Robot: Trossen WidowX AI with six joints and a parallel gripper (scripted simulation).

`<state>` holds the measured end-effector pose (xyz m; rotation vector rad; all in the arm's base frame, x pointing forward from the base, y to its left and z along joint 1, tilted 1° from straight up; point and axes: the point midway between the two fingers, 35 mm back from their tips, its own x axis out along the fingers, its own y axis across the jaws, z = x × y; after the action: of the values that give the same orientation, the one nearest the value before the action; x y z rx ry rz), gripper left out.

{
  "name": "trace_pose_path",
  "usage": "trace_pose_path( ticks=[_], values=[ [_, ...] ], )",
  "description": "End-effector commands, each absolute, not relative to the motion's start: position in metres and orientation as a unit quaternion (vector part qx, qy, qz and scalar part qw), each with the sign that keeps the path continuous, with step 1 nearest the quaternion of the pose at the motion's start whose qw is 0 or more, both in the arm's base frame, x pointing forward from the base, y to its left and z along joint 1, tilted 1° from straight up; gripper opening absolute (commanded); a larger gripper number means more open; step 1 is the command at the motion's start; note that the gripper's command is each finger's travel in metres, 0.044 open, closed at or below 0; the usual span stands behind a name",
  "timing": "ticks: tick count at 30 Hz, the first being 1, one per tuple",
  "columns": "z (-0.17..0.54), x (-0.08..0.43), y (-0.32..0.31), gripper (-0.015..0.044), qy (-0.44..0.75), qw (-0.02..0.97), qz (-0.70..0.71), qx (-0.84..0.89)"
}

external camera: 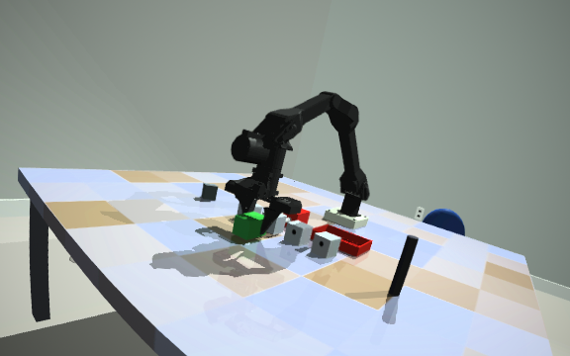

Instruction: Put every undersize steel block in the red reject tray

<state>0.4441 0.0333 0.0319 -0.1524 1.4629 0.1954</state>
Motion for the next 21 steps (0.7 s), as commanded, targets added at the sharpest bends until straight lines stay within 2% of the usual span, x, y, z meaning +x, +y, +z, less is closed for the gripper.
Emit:
trace_pose_path(
  ticks=[1, 21],
  values=[
    [0.0364, 0.4489, 0.0342, 0.0, 0.66, 0.743, 0.089, -0.069],
    [0.0365, 0.4557, 0.0359, 0.0, 0.659, 0.744, 0.09, -0.069]
  ],
)
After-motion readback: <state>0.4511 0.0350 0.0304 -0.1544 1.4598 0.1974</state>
